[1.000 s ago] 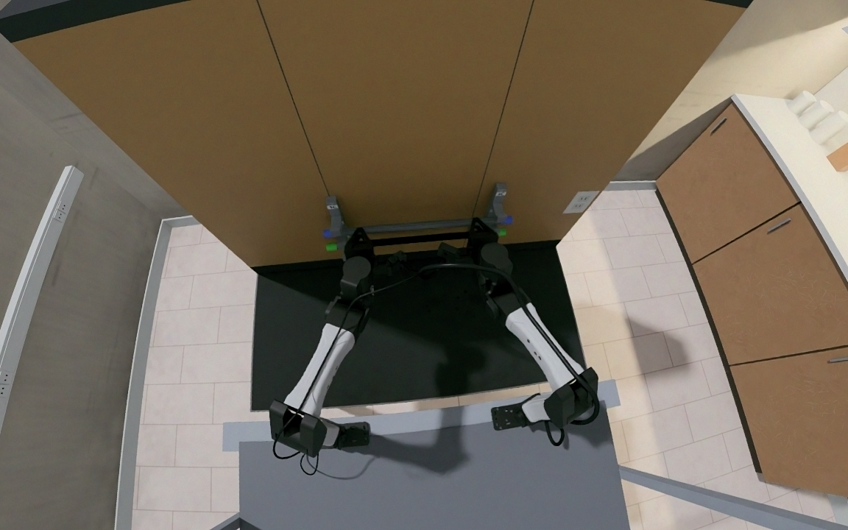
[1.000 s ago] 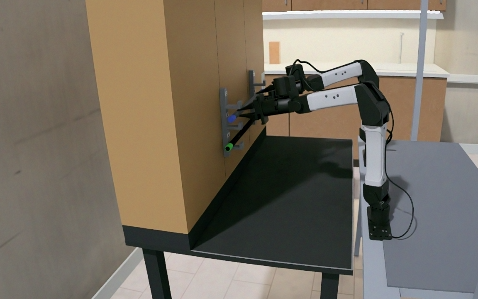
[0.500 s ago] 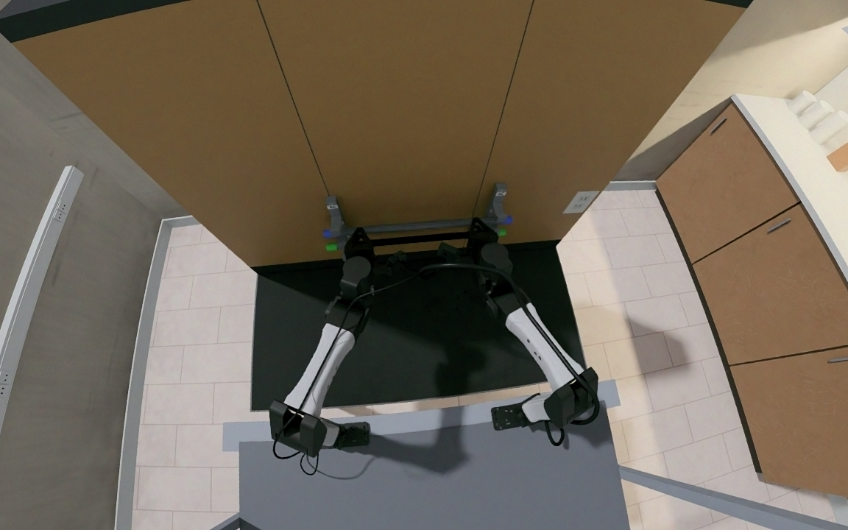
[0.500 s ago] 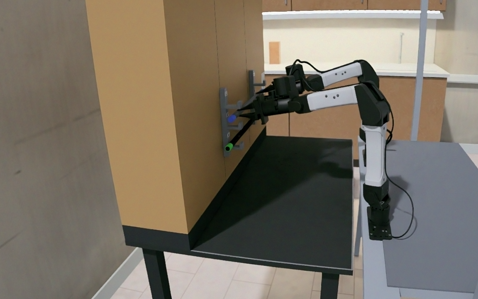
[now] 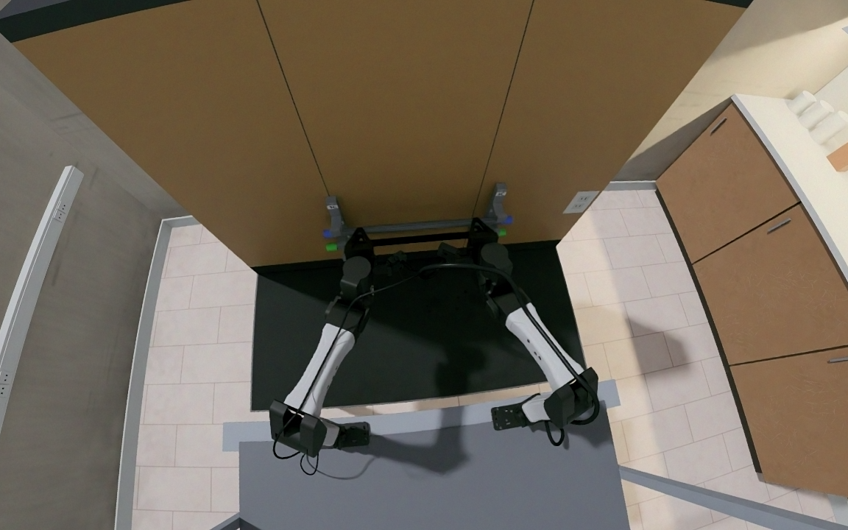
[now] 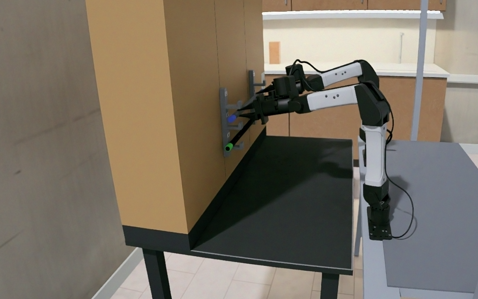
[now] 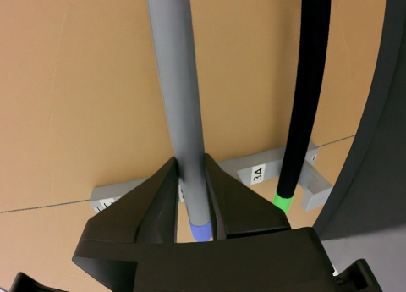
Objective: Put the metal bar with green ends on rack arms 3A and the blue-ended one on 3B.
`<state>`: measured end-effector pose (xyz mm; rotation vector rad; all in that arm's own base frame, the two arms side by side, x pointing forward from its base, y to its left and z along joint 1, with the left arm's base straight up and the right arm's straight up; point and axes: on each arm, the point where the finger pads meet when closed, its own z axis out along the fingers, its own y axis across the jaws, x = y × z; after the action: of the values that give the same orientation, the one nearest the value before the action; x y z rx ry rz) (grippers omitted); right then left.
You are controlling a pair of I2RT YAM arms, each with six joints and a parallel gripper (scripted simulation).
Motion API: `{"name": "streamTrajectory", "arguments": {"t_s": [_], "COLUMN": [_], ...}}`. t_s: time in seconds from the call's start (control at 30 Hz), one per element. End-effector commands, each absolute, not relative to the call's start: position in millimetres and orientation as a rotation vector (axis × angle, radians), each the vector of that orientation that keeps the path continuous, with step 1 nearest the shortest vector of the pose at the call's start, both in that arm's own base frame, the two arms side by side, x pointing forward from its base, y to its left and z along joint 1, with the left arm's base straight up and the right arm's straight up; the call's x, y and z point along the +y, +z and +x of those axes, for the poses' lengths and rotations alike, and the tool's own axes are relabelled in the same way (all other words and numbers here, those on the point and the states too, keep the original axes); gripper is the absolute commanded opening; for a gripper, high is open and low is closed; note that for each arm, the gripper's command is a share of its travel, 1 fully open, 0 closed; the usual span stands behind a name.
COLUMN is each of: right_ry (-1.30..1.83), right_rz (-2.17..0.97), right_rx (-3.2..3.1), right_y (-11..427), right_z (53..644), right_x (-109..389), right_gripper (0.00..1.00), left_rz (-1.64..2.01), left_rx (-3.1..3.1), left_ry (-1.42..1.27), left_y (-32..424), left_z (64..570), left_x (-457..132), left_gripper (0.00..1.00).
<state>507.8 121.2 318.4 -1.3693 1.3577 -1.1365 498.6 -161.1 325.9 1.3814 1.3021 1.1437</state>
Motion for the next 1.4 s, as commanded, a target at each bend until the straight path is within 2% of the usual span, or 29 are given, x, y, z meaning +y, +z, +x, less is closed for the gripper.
{"name": "streamTrajectory", "arguments": {"t_s": [0.0, 0.37, 0.87, 1.37], "right_ry": [-1.221, -1.221, -1.221, -1.221], "right_rz": [-1.206, -1.206, -1.206, -1.206], "right_rx": [1.221, 1.221, 1.221, 1.221], "right_y": [391, 391, 313, 307], "right_z": [516, 516, 516, 516], "right_x": [120, 120, 120, 120], "right_gripper": [0.0, 0.0, 0.0, 0.0], "left_rz": [1.215, 1.215, 1.215, 1.215], "left_rx": [1.191, 1.191, 1.191, 1.191], "left_ry": [1.204, 1.204, 1.204, 1.204], "left_y": [389, 389, 318, 312], "left_z": [509, 509, 509, 509], "left_x": [-163, -163, -163, -163], "left_gripper": [0.0, 0.0, 0.0, 0.0]}}
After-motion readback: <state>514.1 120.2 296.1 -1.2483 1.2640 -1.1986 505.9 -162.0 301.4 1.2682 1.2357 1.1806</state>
